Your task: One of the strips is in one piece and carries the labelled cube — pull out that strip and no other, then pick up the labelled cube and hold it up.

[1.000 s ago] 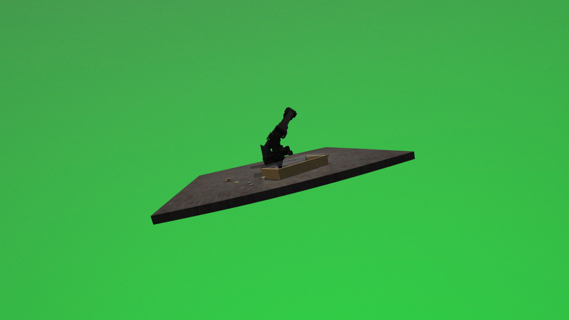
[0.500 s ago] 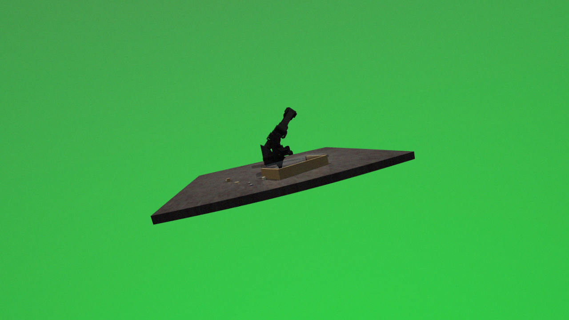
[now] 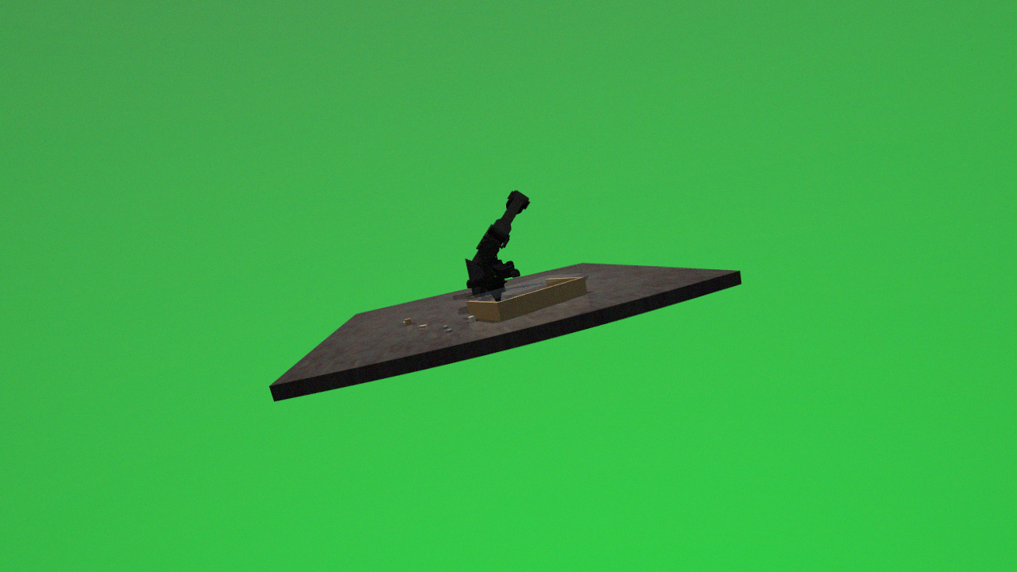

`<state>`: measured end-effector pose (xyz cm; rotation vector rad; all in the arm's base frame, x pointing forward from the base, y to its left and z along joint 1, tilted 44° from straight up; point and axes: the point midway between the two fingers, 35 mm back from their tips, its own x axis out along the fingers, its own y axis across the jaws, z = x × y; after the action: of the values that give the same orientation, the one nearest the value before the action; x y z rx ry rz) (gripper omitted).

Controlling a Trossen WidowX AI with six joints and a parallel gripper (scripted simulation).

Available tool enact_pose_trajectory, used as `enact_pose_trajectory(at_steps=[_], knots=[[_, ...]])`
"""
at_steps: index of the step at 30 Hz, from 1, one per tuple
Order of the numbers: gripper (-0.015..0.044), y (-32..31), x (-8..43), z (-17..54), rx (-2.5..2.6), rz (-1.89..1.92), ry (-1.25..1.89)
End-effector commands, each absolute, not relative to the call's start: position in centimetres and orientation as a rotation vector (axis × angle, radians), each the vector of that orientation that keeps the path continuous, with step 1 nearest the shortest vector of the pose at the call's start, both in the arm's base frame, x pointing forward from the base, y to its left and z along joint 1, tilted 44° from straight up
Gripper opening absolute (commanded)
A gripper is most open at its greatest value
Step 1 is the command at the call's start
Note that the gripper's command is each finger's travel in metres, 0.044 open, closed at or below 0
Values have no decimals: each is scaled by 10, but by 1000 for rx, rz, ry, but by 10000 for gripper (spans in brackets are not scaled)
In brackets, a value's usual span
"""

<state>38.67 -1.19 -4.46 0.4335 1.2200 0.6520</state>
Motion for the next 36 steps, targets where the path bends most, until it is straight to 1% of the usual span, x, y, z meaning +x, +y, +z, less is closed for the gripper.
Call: enact_pose_trajectory(at_steps=[1, 36], knots=[[0, -8, 375, -50, 432, 659, 1237], [0, -11, 324, -67, 433, 658, 1239]])
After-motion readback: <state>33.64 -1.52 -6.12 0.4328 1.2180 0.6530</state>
